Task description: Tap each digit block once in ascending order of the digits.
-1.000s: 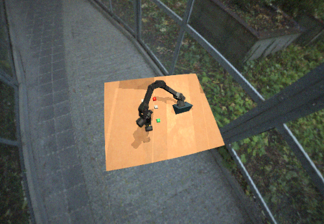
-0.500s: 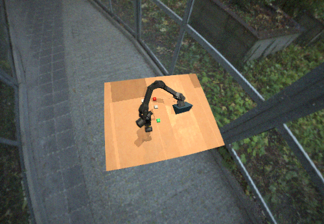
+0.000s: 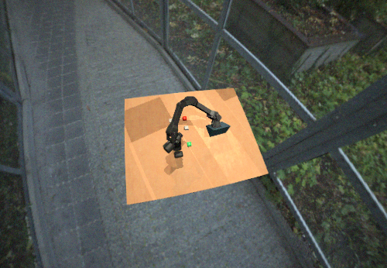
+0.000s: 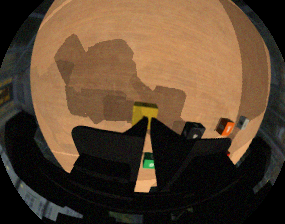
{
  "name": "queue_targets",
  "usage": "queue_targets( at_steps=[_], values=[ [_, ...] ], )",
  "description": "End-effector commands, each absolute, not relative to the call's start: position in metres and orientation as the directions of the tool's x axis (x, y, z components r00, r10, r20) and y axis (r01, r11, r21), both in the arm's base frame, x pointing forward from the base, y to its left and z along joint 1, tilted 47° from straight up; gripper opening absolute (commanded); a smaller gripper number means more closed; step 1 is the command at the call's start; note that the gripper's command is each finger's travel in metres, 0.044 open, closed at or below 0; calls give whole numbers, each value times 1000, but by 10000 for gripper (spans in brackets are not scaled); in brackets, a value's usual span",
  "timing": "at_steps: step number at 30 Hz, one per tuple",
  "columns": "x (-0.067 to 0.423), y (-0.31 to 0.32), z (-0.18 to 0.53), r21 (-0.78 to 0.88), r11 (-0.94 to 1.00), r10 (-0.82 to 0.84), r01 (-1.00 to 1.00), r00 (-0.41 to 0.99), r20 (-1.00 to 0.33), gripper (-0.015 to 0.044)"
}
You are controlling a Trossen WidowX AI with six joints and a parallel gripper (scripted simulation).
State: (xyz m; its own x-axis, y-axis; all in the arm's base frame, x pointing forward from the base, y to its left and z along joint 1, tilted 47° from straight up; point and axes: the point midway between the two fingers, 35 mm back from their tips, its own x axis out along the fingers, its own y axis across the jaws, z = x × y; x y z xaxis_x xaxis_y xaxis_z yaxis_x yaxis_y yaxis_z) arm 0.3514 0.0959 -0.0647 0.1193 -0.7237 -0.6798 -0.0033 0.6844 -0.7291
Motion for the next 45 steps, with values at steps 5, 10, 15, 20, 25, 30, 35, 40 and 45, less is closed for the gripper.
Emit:
queue_targets(
  at_steps=[5, 10, 15, 20, 25, 30, 35, 40, 45],
  values=[
    [352, 114, -48, -720, 694, -714, 6, 127, -688, 20],
    [343, 163, -2, -718, 696, -713, 5, 126, -690, 20],
    [342, 165, 0, -719, 695, -713, 5, 126, -689, 20],
    [333, 146, 20, -719, 695, -714, 4, 125, -689, 20],
    [310, 111, 50, -721, 692, -716, 3, 124, -687, 20],
    [309, 109, 51, -722, 692, -716, 3, 124, -687, 20],
    [317, 81, 22, -720, 694, -715, 2, 125, -688, 20],
    [320, 51, -4, -724, 690, -718, 4, 125, -684, 20],
    [320, 50, -5, -724, 690, -718, 4, 125, -684, 20]
  ],
)
